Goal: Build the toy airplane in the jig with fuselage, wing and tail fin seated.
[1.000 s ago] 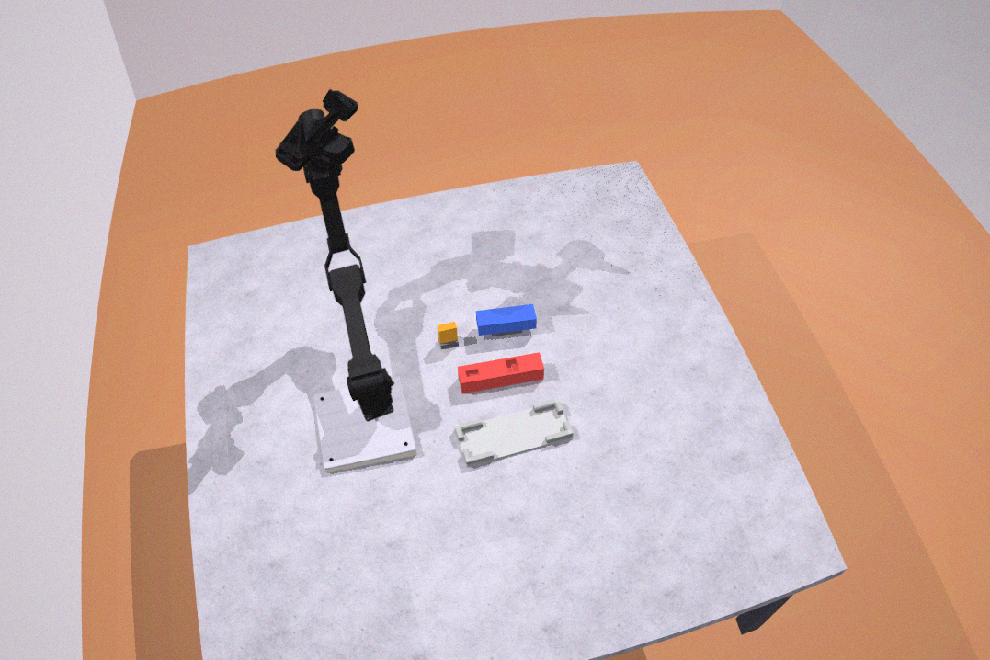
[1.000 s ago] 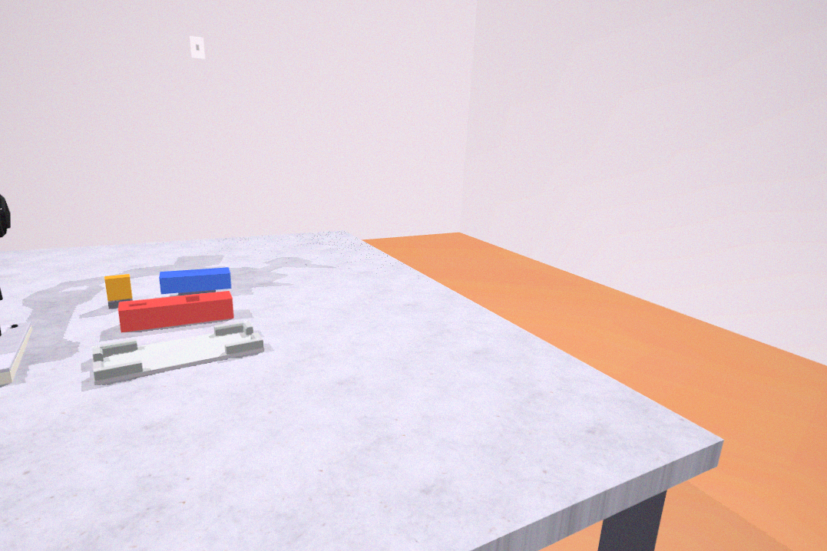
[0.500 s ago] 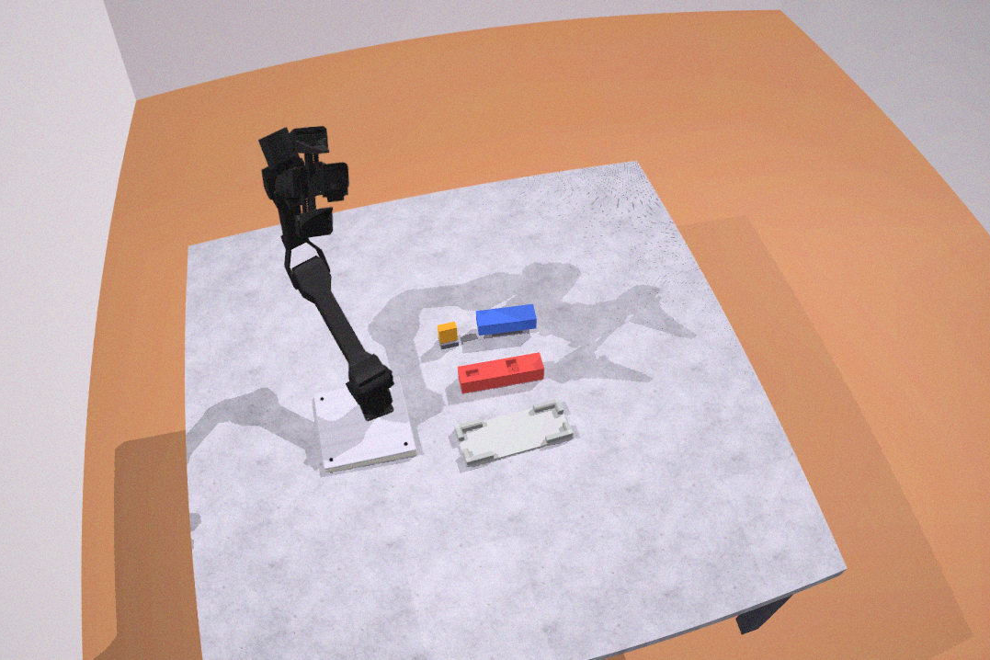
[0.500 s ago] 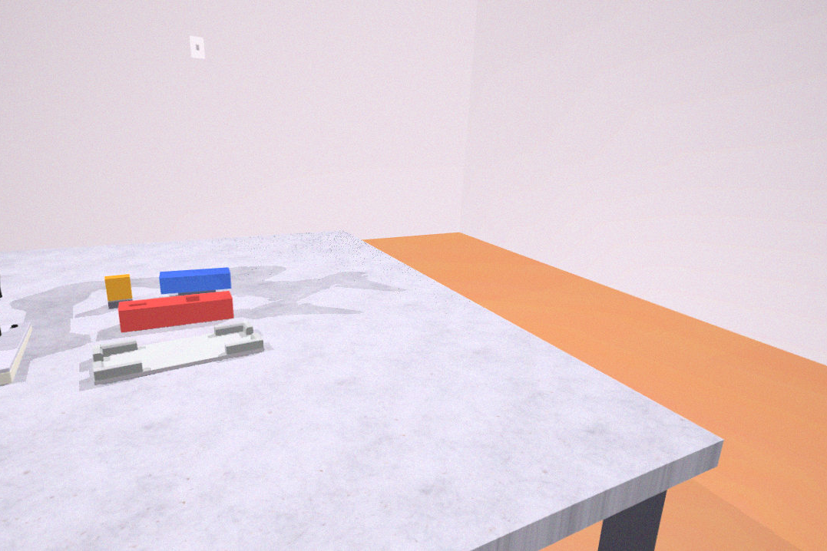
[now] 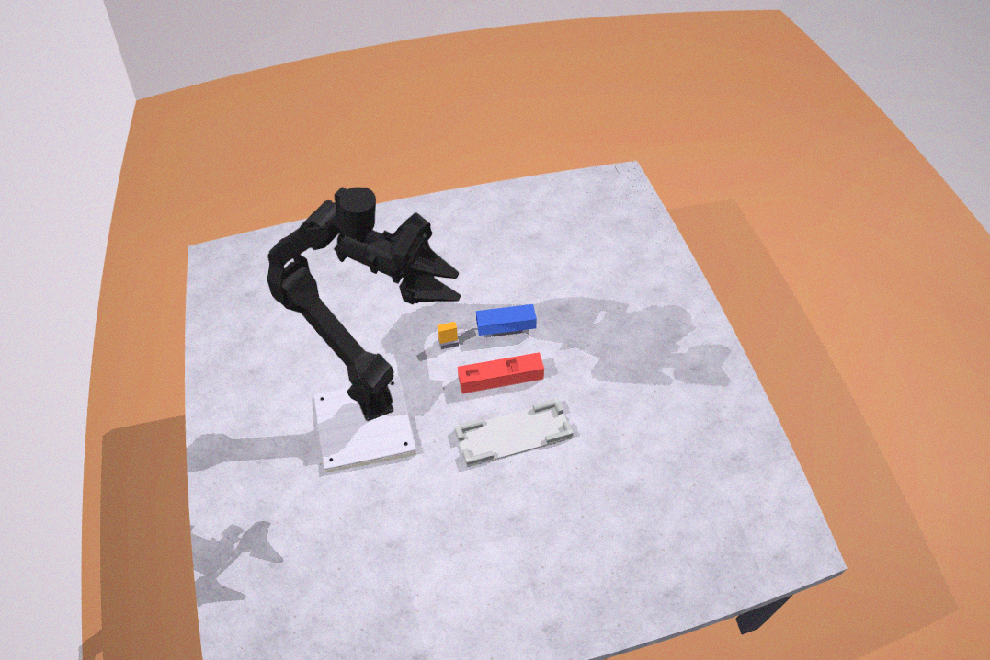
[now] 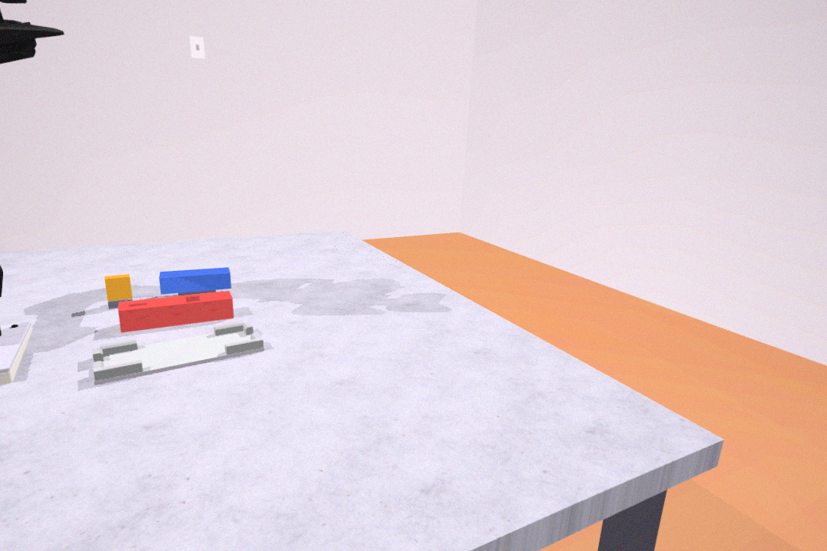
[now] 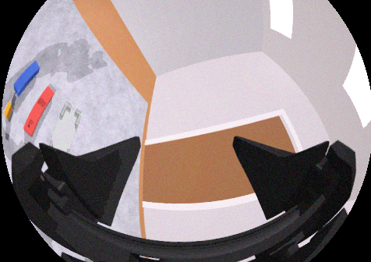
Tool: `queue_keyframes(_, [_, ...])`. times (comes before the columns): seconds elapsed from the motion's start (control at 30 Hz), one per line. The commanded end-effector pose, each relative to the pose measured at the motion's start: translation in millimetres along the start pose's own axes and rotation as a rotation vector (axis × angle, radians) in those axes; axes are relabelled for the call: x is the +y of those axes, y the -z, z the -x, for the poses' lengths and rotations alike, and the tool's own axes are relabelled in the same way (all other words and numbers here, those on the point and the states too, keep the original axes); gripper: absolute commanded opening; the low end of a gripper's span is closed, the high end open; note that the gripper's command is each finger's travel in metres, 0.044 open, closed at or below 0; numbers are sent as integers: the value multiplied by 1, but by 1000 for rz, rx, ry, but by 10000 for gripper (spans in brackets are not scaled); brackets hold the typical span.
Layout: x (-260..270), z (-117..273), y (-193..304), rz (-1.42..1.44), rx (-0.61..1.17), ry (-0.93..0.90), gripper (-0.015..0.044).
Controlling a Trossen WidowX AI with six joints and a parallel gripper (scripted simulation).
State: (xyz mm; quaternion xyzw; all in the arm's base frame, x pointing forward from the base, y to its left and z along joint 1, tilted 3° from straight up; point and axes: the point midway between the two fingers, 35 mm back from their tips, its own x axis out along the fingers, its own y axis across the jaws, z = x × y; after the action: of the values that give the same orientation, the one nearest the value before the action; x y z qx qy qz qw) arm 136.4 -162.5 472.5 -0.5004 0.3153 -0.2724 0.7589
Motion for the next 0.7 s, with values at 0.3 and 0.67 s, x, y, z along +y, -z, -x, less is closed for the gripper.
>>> queue_keyframes(0.3, [158, -102, -49, -391, 58, -675, 440])
queue_keyframes(0.67, [315, -96, -80, -522, 524, -1109, 440])
